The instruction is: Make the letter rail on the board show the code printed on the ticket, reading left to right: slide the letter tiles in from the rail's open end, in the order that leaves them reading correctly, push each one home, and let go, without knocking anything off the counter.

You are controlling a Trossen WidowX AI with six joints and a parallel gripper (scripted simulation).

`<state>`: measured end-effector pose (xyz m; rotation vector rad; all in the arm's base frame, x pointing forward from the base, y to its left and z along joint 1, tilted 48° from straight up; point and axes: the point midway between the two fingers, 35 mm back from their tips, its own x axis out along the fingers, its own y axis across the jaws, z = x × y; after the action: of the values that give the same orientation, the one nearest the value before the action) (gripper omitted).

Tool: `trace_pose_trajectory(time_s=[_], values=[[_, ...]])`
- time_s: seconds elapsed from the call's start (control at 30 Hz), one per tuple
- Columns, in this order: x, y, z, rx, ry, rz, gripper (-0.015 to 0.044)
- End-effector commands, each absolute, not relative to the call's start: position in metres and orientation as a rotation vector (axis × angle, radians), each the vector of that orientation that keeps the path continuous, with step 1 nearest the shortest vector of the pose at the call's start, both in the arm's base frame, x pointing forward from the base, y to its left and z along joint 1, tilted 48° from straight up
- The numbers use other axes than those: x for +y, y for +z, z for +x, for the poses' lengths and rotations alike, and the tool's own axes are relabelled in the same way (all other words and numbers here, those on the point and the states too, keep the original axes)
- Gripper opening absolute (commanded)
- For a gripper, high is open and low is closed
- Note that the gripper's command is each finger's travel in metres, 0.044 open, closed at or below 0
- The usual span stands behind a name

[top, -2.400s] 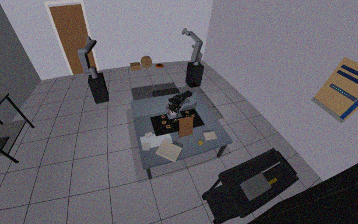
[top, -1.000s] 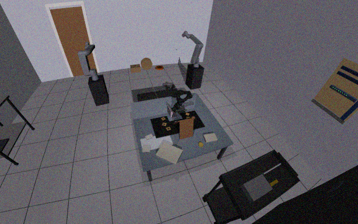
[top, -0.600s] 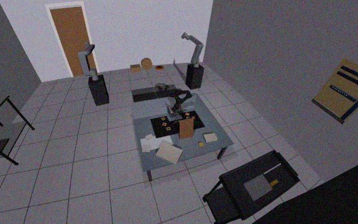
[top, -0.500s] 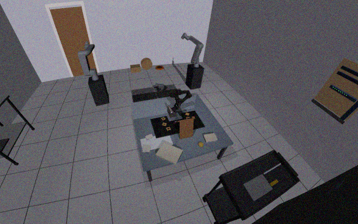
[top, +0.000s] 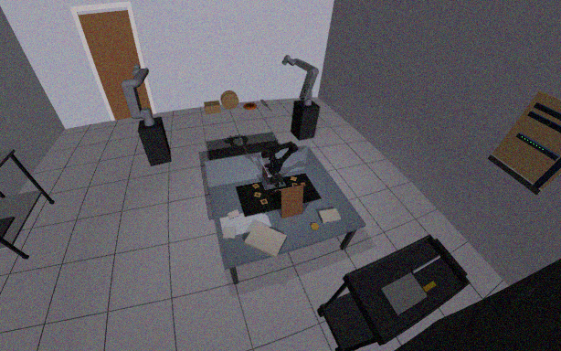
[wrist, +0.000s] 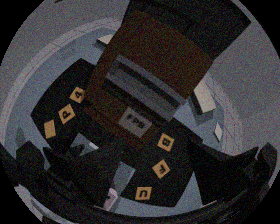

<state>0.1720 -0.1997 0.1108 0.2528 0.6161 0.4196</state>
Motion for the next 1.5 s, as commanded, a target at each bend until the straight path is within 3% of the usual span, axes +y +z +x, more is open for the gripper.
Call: trace_pose_trajectory(time_s=[0.0, 0.57, 1.17, 1.47], values=[[-0.205, 0.041, 0.185, 1.003, 0.225, 1.015, 0.0340], [-0.200, -0.037, 0.193, 1.396, -0.301, 1.728, 0.0340], [-0.187, -0.125, 0.192, 1.585, -1.230, 2.204, 0.0340], [-0.187, -0.127, 0.192, 1.584, -1.258, 2.211, 0.0340]])
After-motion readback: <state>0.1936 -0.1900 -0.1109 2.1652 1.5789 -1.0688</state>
